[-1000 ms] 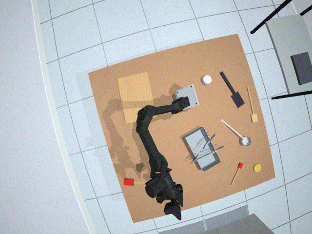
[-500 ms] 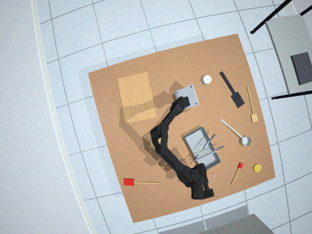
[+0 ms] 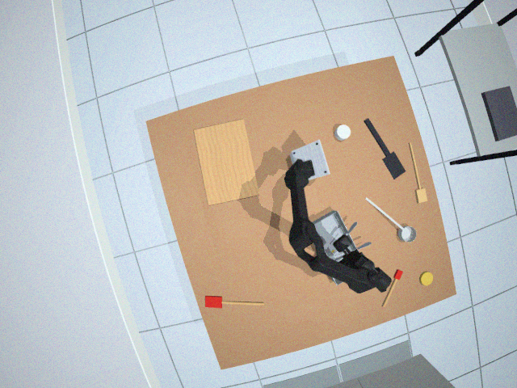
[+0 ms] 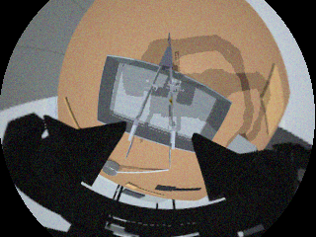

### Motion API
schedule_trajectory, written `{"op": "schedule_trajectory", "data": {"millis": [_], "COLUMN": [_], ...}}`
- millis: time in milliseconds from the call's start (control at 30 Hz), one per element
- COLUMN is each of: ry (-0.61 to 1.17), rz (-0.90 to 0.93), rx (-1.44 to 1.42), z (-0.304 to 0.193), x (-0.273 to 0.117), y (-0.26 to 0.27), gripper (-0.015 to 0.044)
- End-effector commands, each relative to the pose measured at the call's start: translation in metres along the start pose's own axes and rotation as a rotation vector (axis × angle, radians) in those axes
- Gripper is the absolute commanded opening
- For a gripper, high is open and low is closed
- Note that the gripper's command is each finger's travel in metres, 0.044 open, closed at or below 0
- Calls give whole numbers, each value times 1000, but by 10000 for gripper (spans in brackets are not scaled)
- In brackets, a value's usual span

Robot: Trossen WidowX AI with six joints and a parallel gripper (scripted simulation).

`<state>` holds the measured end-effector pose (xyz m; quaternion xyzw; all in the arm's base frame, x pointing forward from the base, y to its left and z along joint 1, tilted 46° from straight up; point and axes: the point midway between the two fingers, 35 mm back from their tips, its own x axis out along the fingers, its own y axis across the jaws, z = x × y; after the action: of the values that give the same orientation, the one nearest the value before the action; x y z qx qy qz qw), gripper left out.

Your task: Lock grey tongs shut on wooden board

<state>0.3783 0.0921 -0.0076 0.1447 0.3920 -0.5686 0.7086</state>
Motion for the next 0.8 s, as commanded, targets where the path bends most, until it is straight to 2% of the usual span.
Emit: {"op": "schedule_trajectory", "data": {"millis": [0,767], "ry": [-23,-22], "rz": [0,0], "rx": [18,18], "z": [8,7], "x": [-3,10], "y": [0,7], "gripper": [440,440]}}
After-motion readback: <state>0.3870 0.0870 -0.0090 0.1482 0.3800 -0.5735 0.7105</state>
